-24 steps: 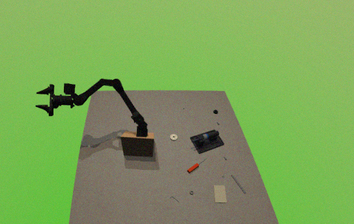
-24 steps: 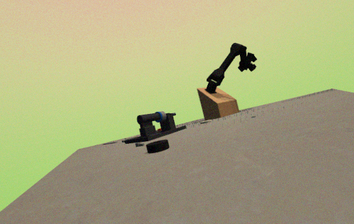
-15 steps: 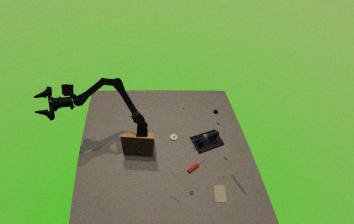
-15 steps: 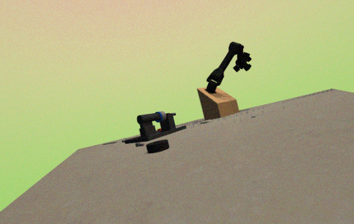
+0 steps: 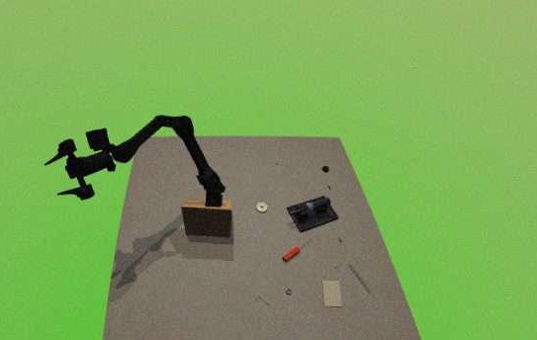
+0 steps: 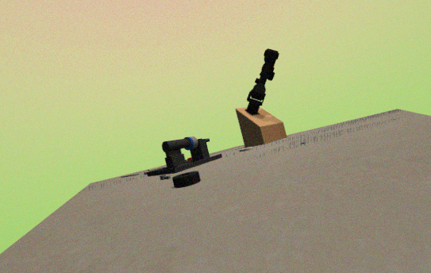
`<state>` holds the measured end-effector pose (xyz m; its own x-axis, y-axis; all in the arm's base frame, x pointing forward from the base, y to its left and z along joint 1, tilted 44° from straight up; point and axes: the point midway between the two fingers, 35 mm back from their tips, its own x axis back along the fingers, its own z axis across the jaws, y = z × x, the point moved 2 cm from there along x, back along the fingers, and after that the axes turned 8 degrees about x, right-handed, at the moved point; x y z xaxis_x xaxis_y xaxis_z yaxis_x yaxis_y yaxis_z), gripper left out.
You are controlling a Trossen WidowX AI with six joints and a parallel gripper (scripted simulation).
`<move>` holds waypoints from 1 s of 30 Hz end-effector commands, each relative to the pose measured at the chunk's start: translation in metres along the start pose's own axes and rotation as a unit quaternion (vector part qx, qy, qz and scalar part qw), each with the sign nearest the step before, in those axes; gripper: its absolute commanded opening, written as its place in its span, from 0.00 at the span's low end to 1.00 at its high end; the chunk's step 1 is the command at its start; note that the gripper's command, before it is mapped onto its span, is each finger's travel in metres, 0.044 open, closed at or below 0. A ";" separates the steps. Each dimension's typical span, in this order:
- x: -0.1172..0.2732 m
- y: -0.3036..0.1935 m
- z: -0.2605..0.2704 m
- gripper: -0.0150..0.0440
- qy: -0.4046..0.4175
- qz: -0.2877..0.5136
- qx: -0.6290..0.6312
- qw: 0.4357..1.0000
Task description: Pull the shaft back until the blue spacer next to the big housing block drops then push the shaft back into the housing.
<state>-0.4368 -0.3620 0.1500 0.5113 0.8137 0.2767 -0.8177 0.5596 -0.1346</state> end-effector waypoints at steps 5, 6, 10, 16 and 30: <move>-0.019 -0.133 -0.032 1.00 -0.055 0.132 0.115 0.983; -0.019 -0.149 -0.037 1.00 -0.060 0.148 0.130 0.979; -0.016 -0.203 -0.054 1.00 -0.075 0.186 0.200 0.959; 0.002 -0.295 -0.090 1.00 -0.097 0.290 0.290 0.907; 0.115 -0.471 -0.185 1.00 -0.109 0.508 0.477 0.709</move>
<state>0.0030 -0.5155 0.0773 -0.3520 0.7027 0.6184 -0.7262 -0.6218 0.2933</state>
